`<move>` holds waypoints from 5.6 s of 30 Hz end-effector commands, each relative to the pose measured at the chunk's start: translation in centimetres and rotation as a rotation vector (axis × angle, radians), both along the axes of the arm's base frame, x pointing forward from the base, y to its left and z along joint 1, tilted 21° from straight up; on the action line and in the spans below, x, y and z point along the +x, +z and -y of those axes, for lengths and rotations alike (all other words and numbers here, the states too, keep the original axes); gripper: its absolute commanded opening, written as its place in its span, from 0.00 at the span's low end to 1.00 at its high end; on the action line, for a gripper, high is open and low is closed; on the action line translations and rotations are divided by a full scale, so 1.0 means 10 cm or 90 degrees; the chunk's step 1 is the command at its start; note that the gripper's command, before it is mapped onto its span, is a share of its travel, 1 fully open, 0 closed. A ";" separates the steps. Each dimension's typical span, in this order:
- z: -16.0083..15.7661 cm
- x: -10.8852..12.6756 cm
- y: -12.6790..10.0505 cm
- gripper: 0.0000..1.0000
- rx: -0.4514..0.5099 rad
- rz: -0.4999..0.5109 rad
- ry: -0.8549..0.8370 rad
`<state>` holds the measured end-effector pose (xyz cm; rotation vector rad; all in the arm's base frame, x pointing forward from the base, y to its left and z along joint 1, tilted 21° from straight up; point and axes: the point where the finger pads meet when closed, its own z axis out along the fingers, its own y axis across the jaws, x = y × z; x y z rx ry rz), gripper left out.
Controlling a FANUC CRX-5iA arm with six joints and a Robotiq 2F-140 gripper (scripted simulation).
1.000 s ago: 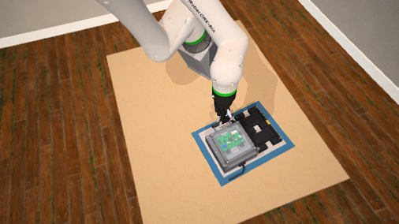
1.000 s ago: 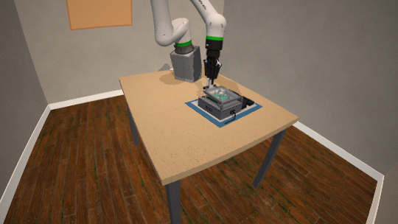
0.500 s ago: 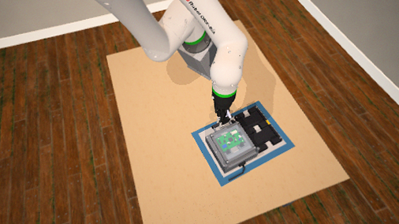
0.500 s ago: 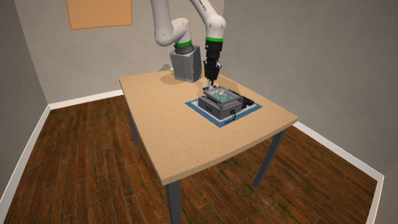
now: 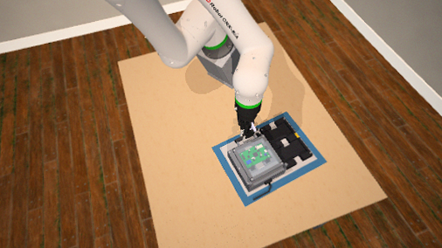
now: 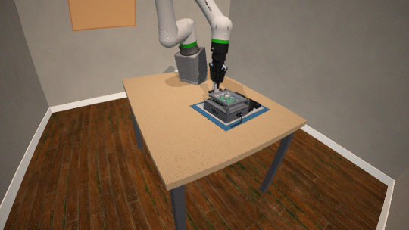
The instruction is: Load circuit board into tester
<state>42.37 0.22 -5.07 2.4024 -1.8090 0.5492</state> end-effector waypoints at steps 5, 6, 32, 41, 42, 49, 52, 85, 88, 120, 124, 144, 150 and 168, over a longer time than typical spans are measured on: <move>0.00 0.00 -0.01 0.00 0.000 0.000 0.000; 0.00 0.00 -0.01 0.00 0.000 0.000 0.000; 0.00 0.00 -0.02 0.00 0.000 0.000 0.000; 0.00 0.00 -0.02 0.00 0.000 0.000 0.000; 0.00 0.00 -0.02 0.00 0.000 0.000 0.000; 0.00 0.00 -0.02 0.00 0.000 0.000 0.000; 0.00 0.00 -0.02 0.00 0.000 0.000 0.000; 0.01 0.01 -0.04 0.00 0.000 0.000 0.000; 0.01 0.01 -0.04 0.30 0.000 0.000 0.000; 0.01 0.01 -0.04 0.30 0.000 0.000 0.000; 0.01 0.01 -0.04 0.30 0.000 0.000 0.000; -0.04 -0.03 0.14 0.30 0.000 0.000 0.000; -0.09 -0.07 0.28 0.30 0.000 0.000 0.000; -0.22 -0.18 0.73 0.30 0.000 0.000 0.000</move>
